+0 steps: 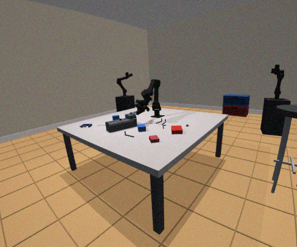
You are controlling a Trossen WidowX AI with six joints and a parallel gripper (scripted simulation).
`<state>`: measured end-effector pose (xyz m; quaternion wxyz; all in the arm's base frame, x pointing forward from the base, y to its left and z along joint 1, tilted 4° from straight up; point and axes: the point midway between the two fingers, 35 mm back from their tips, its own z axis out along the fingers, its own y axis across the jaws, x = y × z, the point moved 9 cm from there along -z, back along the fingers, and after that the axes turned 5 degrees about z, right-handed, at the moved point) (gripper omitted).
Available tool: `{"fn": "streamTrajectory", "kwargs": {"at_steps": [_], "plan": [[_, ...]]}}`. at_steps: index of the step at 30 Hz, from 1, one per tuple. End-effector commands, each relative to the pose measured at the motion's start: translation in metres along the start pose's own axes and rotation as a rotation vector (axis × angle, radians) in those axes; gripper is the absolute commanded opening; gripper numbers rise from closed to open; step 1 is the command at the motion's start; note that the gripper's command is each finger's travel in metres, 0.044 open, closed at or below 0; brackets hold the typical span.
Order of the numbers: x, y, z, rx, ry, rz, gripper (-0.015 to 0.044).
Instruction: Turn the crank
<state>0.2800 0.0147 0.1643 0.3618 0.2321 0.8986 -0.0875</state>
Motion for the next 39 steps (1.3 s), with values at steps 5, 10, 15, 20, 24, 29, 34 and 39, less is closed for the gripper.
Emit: {"fn": "streamTrajectory", "kwargs": {"at_steps": [5,10,15,20,24,29,34,39], "plan": [[0.0,0.0007,0.0,-0.006,0.001,0.003,0.0],[0.0,0.0007,0.0,-0.006,0.001,0.003,0.0],[0.0,0.0007,0.0,-0.006,0.001,0.003,0.0],[0.0,0.0007,0.0,-0.006,0.001,0.003,0.0],[0.0,0.0007,0.0,-0.006,0.001,0.003,0.0],[0.0,0.0001,0.0,0.0,0.0,0.0,0.0],[0.0,0.0001,0.0,0.0,0.0,0.0,0.0026],[0.0,0.0001,0.0,0.0,0.0,0.0,0.0157]]}}
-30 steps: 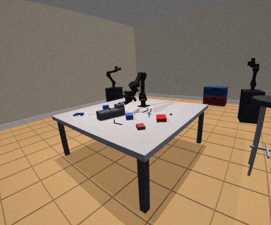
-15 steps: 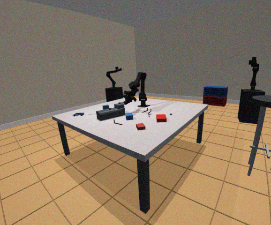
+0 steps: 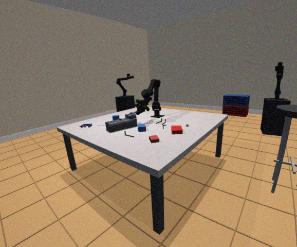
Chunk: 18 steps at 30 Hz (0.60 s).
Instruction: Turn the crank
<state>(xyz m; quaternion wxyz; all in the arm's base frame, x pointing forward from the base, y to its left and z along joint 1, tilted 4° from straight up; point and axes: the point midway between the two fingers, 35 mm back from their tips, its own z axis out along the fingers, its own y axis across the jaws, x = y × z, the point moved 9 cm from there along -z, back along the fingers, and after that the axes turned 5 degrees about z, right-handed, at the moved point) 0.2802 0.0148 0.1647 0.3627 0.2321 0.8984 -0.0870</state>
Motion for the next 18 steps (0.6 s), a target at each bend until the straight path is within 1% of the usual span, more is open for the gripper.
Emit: {"fn": "streamTrajectory", "kwargs": {"at_steps": [1,11,18], "plan": [[0.0,0.0,0.0,0.001,0.002,-0.001,0.0184],[0.0,0.0,0.0,0.001,0.002,-0.001,0.044],[-0.016,0.002,-0.015,0.001,0.002,-0.001,0.044]]}}
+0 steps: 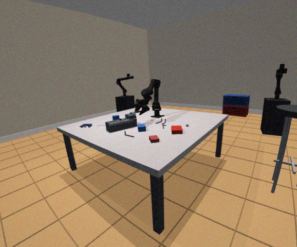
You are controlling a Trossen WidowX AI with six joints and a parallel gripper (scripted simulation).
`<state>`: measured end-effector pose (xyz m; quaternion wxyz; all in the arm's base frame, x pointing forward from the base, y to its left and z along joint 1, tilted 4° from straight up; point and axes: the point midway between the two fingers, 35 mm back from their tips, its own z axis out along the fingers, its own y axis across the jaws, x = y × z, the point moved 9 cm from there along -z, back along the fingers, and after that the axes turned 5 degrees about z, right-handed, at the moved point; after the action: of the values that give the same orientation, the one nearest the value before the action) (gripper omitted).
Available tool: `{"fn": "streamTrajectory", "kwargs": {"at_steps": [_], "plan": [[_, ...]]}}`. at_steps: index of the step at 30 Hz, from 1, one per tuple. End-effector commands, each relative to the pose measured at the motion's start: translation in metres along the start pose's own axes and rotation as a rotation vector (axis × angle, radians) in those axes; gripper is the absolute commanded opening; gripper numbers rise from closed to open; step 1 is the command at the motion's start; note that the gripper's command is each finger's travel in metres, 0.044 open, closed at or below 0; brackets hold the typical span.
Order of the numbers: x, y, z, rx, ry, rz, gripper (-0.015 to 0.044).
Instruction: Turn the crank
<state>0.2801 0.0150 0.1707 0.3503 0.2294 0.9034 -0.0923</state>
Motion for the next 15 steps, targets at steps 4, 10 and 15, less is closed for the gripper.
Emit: {"fn": "streamTrajectory", "kwargs": {"at_steps": [4,10,15], "plan": [[-0.024,0.002,-0.023,-0.012,-0.021,0.013,0.044],[-0.033,0.002,-0.034,-0.012,-0.02,0.012,0.044],[-0.051,0.004,-0.051,-0.009,-0.015,0.007,0.044]]}}
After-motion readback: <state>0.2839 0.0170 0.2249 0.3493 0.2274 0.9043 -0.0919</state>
